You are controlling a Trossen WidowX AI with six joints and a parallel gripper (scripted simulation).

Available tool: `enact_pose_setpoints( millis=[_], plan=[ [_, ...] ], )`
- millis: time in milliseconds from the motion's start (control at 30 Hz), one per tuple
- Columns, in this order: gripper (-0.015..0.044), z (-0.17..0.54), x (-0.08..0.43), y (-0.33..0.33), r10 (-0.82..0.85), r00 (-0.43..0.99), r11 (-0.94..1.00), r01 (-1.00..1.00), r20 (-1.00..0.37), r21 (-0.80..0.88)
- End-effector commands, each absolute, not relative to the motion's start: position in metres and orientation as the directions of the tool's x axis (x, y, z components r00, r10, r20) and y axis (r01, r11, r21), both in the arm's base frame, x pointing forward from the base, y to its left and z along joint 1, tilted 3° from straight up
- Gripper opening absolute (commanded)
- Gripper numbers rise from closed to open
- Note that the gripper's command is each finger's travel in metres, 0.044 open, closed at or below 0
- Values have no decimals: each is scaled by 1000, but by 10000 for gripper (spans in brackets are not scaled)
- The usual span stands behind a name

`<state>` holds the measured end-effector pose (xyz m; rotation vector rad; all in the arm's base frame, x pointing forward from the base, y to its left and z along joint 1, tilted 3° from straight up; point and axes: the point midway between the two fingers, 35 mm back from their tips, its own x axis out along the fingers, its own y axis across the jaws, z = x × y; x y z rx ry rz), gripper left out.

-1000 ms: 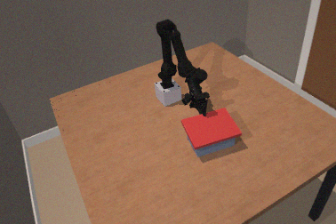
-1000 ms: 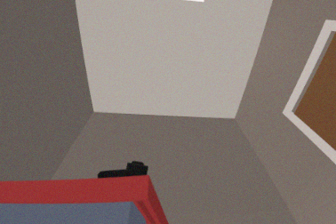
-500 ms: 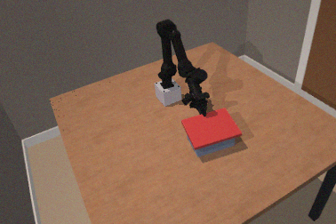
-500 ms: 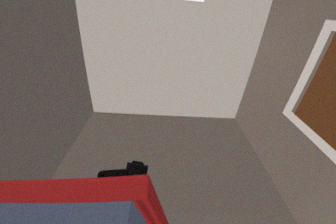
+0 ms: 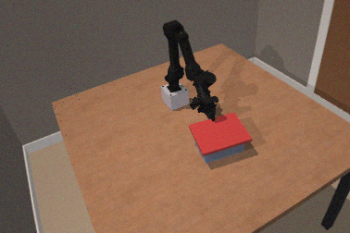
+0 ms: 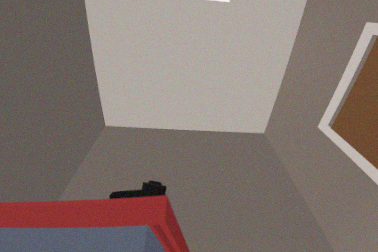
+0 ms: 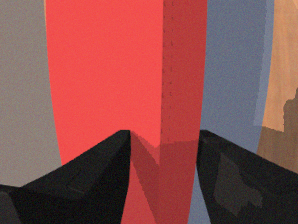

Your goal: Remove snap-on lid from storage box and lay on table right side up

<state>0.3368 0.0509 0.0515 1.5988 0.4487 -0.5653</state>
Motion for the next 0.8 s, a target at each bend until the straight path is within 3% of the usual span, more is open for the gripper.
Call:
enact_pose_setpoints(
  millis=[0,767],
  plan=[
    [0,52,338,51,-39,800,-103,593,-599,799],
    [0,55,338,50,-34,799,-98,595,-600,798]
  ],
)
